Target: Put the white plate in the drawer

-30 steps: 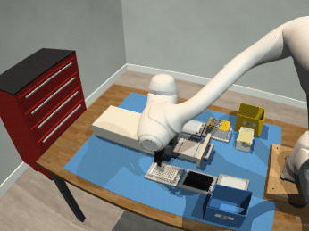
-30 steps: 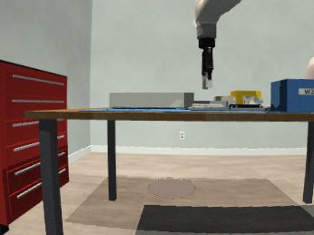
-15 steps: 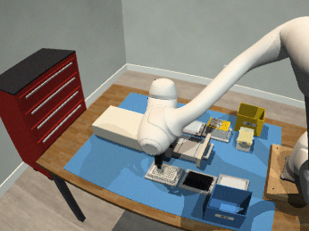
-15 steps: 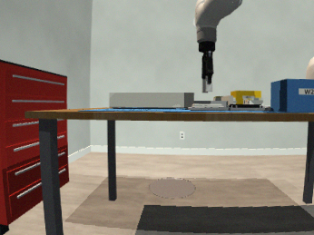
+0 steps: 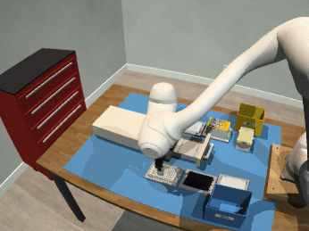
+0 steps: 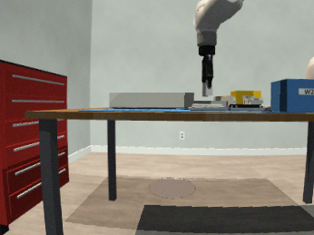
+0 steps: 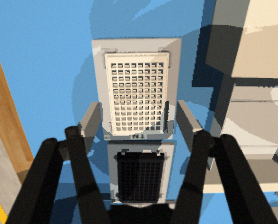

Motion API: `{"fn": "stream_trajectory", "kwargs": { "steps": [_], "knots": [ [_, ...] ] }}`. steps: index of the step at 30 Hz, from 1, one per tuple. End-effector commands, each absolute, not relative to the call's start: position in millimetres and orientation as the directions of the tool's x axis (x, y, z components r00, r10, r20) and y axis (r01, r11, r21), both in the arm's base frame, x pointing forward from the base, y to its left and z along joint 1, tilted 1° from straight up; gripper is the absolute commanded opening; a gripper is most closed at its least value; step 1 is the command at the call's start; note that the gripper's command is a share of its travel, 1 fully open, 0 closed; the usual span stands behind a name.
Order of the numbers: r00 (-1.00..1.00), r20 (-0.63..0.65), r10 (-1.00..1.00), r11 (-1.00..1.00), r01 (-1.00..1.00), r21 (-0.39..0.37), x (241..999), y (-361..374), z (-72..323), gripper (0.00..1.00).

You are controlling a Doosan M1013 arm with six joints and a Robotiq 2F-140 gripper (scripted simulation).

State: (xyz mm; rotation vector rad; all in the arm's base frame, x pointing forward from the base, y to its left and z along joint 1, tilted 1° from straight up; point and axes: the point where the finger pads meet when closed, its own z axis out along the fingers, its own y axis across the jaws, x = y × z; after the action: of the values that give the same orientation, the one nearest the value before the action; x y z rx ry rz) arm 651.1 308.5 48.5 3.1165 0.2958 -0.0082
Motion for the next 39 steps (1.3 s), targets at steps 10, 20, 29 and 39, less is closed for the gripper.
{"fn": "stream_trajectory", "kwargs": {
  "steps": [10, 20, 29, 39],
  "knots": [
    [0.982, -0.006, 0.188, -0.982, 0.188, 0.01, 651, 308, 36, 0.66],
    [0.982, -0.006, 0.188, -0.982, 0.188, 0.01, 651, 308, 23, 0.66],
    [0.982, -0.006, 0.188, -0.982, 0.188, 0.01, 651, 308, 17, 0.66],
    [0.982, -0.006, 0.188, -0.982, 0.188, 0.01, 651, 308, 4, 0.66]
  ]
}}
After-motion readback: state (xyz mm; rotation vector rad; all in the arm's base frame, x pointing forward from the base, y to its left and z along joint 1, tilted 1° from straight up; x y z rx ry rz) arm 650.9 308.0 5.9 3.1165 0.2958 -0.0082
